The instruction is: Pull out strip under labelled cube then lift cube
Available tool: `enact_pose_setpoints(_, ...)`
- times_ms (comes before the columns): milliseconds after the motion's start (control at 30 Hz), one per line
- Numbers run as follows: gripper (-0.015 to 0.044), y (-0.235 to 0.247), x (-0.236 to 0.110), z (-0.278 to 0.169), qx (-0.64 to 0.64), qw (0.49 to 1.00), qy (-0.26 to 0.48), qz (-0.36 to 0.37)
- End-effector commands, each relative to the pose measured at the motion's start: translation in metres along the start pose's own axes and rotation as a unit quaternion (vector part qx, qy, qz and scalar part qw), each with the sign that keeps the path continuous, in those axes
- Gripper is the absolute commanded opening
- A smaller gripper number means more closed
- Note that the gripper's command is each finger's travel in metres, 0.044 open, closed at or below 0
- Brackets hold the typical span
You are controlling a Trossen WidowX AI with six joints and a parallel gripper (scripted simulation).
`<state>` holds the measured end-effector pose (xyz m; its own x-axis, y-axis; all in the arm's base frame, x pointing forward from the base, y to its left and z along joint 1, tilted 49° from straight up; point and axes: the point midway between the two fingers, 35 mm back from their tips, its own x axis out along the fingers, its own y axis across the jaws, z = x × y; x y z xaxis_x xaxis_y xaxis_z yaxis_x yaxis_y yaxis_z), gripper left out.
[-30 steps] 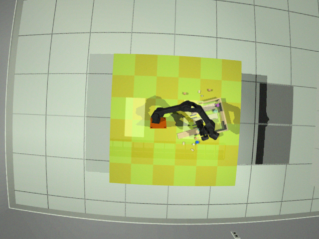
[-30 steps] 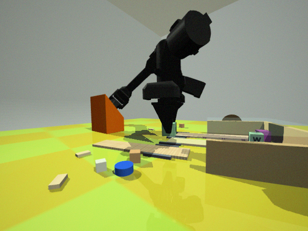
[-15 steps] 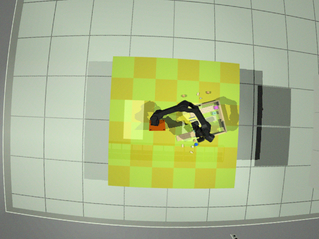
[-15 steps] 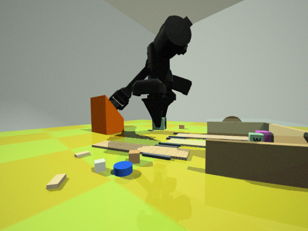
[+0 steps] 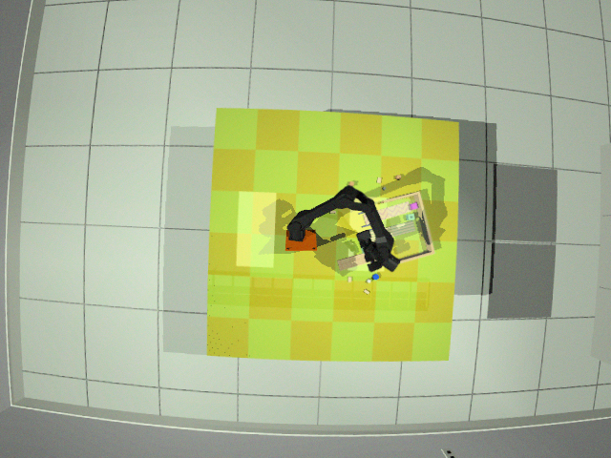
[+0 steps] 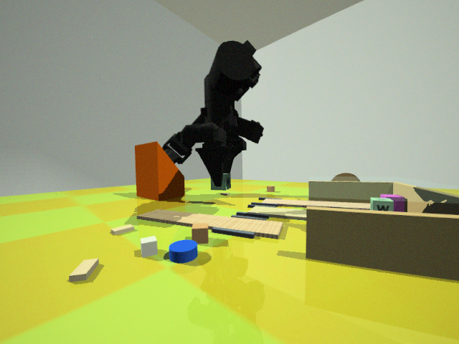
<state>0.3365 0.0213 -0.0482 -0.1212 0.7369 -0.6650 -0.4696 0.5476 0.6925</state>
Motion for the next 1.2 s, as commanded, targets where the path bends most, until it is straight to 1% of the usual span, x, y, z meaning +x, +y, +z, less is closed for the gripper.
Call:
enact_pose_setpoints(0,0.0000,0.009,0.001,-0.015,-0.001,1.000,0.003,0.000)
enact_pose_setpoints(167,0.0000,0.019,0.003,-0.029,-0.001,1.000,0.004,0.000)
enact_pose_setpoints(333,0.0000,0.020,0.002,-0.031,0.000,1.000,0.004,0.000)
enact_pose_setpoints(567,0.0000,0.019,-0.032,-0.031,0.000,1.000,0.004,0.000)
enact_pose_setpoints(1167,0.0000,0.020,-0.033,-0.031,0.000,1.000,0.004,0.000)
